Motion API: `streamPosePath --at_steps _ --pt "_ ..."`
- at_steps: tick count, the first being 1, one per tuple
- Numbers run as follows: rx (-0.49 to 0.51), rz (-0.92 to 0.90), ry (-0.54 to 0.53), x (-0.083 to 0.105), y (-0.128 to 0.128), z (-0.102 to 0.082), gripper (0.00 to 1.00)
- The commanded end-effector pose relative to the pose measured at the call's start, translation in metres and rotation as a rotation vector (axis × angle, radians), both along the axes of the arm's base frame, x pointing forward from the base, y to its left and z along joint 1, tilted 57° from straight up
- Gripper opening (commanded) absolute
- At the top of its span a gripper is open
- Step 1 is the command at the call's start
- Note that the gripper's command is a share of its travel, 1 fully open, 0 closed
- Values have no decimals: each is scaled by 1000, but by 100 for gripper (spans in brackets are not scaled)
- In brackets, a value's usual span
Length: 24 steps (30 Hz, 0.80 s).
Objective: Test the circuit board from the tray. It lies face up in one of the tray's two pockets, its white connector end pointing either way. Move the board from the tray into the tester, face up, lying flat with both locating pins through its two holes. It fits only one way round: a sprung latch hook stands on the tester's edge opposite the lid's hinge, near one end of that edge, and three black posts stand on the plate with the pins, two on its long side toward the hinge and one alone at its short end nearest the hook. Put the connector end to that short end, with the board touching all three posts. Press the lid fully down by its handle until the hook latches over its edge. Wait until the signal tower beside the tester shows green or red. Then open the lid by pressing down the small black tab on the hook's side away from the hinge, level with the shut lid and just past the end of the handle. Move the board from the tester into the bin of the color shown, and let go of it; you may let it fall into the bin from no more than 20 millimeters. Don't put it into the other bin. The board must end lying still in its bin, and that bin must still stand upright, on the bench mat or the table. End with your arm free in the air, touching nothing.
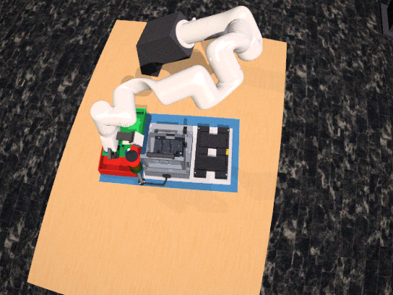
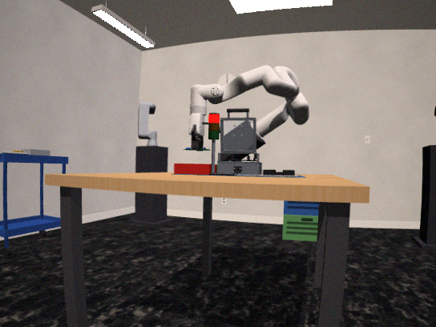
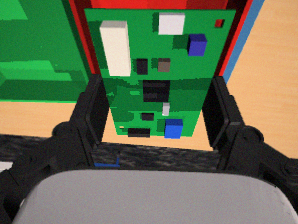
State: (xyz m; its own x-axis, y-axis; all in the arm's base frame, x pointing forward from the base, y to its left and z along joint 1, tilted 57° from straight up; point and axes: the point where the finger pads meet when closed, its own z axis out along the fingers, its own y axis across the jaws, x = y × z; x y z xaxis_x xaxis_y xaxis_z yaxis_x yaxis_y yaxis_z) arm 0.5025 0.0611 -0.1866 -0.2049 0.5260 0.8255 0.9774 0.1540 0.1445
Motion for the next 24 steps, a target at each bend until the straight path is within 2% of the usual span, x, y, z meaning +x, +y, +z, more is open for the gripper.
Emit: streamPosePath --at_steps 1,24 --pt "0 -1 -2 3 -2 -2 79" --pt "0 -1 -2 3 5 -7 79"
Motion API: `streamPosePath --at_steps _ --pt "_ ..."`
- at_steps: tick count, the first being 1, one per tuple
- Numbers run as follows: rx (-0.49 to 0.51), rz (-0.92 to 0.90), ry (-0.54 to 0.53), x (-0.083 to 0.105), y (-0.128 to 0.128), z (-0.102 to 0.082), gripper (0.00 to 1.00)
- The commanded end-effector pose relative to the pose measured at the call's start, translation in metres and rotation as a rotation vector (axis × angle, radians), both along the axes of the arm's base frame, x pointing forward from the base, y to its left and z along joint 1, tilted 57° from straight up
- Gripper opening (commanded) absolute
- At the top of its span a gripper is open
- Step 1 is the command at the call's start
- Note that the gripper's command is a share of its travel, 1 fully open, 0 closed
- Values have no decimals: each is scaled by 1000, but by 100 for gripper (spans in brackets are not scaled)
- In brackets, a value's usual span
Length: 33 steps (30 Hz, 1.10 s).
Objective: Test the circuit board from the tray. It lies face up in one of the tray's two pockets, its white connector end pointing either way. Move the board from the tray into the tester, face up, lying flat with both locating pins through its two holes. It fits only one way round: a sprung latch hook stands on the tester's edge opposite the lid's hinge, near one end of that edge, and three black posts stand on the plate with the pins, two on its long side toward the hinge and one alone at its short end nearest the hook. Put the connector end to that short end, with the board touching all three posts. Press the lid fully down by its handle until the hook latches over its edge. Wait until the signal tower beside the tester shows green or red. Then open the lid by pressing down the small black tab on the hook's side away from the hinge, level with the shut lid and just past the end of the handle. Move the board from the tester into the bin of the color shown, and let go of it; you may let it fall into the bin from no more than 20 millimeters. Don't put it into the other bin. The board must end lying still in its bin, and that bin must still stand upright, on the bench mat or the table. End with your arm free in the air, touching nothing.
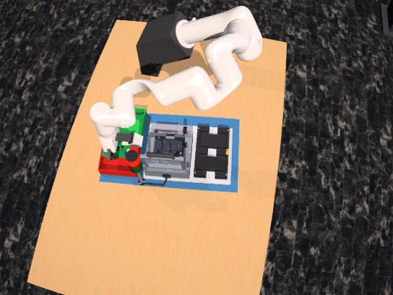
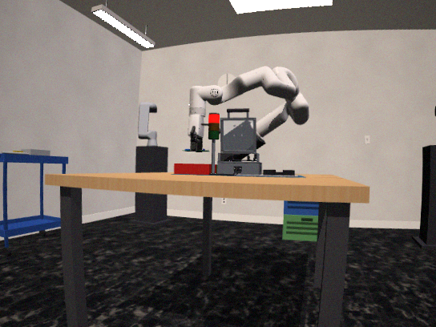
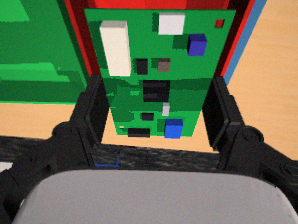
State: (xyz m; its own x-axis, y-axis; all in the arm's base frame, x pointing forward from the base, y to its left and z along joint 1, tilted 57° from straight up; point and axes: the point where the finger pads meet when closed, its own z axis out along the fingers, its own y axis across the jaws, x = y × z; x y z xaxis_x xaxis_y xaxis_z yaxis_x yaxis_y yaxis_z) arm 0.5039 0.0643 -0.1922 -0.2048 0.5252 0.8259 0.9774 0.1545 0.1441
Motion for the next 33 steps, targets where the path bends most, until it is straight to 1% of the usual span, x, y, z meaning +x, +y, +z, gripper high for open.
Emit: streamPosePath --at_steps 1,7,22,24,33 --pt "-1 -2 -3 1 4 -2 79" --pt "-1 -2 -3 1 11 -7 79" --pt "-1 -2 -3 -1 50 -33 79" --pt "-1 -2 -3 -1 50 -33 79" --pt "-1 -2 -3 -2 67 -44 79"
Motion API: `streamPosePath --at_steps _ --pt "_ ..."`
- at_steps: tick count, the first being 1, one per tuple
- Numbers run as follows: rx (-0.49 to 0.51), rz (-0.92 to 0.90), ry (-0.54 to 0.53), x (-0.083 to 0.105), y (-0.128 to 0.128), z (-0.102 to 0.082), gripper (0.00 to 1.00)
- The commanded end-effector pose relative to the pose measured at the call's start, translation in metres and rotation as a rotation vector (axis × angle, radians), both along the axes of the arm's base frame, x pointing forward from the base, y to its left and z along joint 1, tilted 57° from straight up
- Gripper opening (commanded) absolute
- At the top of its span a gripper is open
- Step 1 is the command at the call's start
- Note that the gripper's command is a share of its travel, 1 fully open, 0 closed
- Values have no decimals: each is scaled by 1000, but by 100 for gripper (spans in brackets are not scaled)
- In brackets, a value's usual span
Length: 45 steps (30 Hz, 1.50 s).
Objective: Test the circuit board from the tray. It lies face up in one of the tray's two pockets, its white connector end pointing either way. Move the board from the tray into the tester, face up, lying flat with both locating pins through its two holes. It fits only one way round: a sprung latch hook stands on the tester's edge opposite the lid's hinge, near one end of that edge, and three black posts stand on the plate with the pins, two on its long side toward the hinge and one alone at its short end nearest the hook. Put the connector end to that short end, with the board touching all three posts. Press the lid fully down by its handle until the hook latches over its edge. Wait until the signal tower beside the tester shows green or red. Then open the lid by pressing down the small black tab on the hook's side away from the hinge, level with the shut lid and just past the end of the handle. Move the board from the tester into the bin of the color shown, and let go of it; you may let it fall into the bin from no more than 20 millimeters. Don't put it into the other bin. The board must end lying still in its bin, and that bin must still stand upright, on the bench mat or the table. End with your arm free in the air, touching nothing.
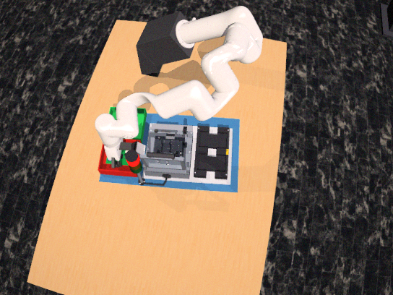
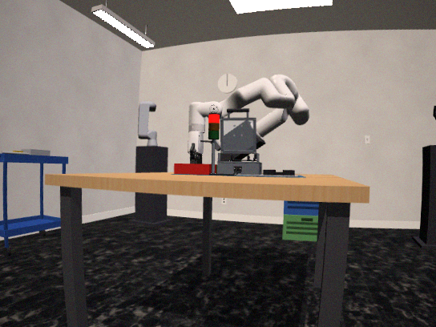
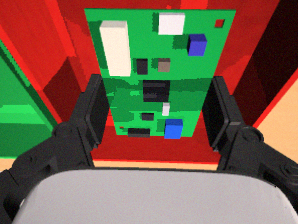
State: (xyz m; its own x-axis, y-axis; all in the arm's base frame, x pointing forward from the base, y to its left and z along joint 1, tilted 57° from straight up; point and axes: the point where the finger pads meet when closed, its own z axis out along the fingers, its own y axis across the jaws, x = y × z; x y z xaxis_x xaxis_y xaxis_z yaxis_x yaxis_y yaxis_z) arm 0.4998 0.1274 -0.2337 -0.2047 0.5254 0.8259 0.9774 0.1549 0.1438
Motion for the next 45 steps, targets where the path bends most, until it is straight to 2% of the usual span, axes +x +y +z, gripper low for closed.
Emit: streamPosePath --at_steps 1,45 --pt "-1 -2 -3 2 5 -3 79" --pt "-1 -2 -3 1 11 -7 79"
